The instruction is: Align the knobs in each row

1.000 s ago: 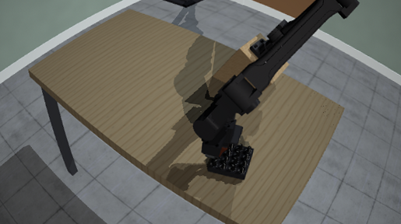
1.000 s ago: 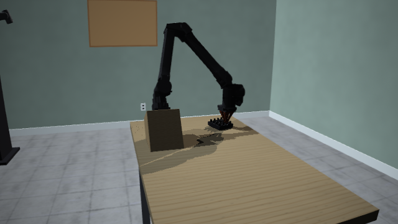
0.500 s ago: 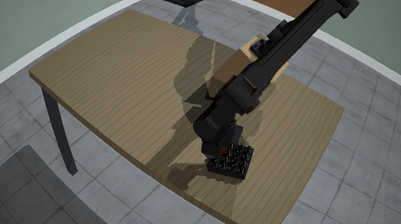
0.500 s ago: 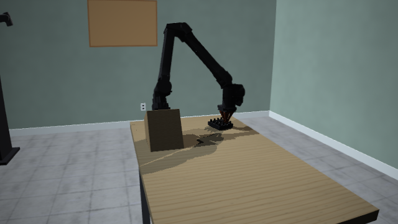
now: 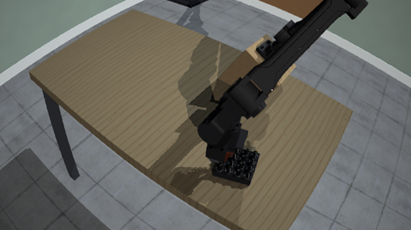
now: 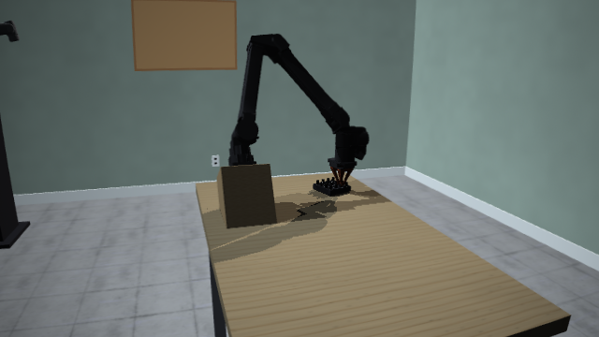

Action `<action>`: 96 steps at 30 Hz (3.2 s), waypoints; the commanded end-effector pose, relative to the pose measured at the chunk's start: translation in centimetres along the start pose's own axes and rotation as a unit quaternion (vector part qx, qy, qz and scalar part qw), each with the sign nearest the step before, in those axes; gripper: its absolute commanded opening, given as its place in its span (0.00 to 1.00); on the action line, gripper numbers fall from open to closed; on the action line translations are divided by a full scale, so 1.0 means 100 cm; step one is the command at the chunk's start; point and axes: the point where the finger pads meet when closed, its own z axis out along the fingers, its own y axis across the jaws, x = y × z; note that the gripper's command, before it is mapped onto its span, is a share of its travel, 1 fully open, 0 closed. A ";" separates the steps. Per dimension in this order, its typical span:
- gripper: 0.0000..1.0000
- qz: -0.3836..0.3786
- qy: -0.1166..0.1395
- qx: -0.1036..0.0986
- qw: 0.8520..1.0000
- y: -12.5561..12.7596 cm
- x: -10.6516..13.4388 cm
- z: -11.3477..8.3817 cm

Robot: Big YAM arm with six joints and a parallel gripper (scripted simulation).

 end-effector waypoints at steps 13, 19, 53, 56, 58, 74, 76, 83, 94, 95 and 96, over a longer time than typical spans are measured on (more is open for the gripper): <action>0.18 -0.005 -0.022 0.008 1.000 -0.005 -0.016 -0.026; 0.18 -0.009 -0.028 0.010 1.000 -0.005 -0.023 -0.041; 1.00 -0.010 -0.030 0.012 0.999 -0.005 -0.023 -0.082; 1.00 -0.010 -0.030 0.013 0.999 -0.005 -0.023 -0.093; 1.00 -0.010 -0.030 0.013 0.999 -0.005 -0.023 -0.102; 1.00 -0.011 -0.031 0.016 0.999 -0.004 -0.021 -0.172; 1.00 -0.011 -0.031 0.016 0.999 -0.004 -0.021 -0.180; 1.00 -0.017 -0.022 0.013 1.000 0.001 -0.021 -0.182; 1.00 -0.018 -0.025 0.014 0.999 0.001 -0.023 -0.182; 1.00 -0.018 -0.025 0.014 0.999 0.001 -0.023 -0.182; 1.00 -0.018 -0.025 0.014 0.999 0.001 -0.023 -0.182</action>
